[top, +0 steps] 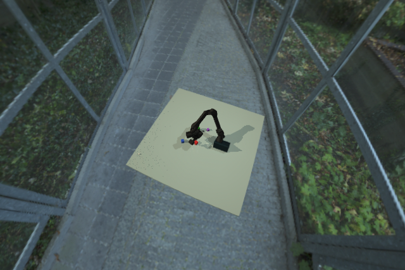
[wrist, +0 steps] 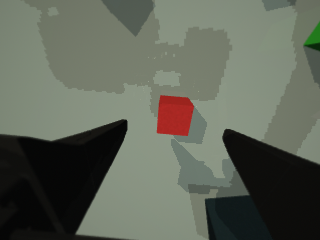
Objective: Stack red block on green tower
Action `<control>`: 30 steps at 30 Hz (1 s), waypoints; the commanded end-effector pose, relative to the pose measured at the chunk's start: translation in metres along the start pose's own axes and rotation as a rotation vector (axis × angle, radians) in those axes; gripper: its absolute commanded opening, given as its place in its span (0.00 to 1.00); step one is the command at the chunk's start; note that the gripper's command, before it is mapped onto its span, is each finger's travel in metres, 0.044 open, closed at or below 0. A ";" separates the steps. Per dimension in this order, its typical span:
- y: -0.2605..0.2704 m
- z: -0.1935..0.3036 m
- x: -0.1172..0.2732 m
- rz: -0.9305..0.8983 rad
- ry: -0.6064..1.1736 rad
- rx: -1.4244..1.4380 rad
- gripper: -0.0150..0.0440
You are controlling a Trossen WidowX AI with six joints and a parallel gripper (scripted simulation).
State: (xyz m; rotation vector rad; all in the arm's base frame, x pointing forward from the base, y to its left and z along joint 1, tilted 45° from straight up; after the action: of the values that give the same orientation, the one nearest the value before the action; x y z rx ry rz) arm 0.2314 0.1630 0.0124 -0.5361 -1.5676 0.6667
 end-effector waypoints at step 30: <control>0.000 0.002 -0.048 0.007 -0.004 0.006 1.00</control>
State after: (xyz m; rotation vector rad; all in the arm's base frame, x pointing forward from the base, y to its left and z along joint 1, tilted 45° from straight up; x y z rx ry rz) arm 0.2365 0.1351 -0.0174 -0.5341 -1.5782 0.6647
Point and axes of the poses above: the point midway between the two fingers, 35 mm back from their tips, its own x axis back along the fingers, its own y axis across the jaws, z = x × y, the point moved 9 cm from there along x, back along the fingers, and after that the axes turned 15 degrees about x, right-handed, at the moved point
